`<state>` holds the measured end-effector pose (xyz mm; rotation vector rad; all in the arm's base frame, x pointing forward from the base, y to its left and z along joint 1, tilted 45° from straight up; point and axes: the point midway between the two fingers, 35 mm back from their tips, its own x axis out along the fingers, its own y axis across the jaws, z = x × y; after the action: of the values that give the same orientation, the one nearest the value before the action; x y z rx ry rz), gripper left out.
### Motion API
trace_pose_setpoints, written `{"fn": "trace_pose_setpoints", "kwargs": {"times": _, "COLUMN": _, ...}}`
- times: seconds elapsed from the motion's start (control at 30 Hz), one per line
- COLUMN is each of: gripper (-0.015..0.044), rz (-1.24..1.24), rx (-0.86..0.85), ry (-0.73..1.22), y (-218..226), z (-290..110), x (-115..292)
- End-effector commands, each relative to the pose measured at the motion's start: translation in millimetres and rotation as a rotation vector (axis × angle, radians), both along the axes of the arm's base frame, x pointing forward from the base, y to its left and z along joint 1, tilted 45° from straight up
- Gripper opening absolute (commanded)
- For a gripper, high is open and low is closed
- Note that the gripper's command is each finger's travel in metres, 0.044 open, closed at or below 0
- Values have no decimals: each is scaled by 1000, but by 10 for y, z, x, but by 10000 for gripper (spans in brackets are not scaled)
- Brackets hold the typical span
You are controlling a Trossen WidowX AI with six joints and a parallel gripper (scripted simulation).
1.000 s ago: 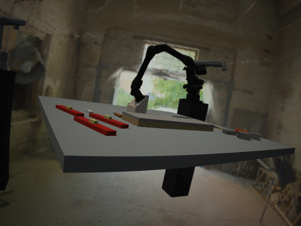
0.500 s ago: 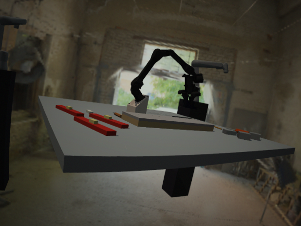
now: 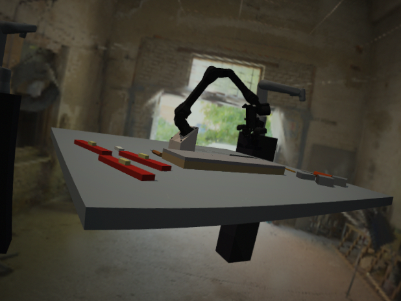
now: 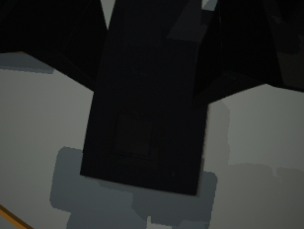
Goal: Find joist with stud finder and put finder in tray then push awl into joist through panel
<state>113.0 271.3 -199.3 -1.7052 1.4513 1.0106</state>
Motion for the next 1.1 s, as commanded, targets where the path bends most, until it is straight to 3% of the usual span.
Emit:
{"fn": "trace_pose_setpoints", "kwargs": {"times": 0.0, "gripper": 0, "rz": 9, "rx": 12, "ry": -5, "y": -22, "z": -53, "x": 24}}
{"fn": "trace_pose_setpoints", "kwargs": {"times": 1.07, "gripper": 0, "rz": 9, "rx": 11, "ry": -6, "y": -453, "z": -473, "x": 91}}
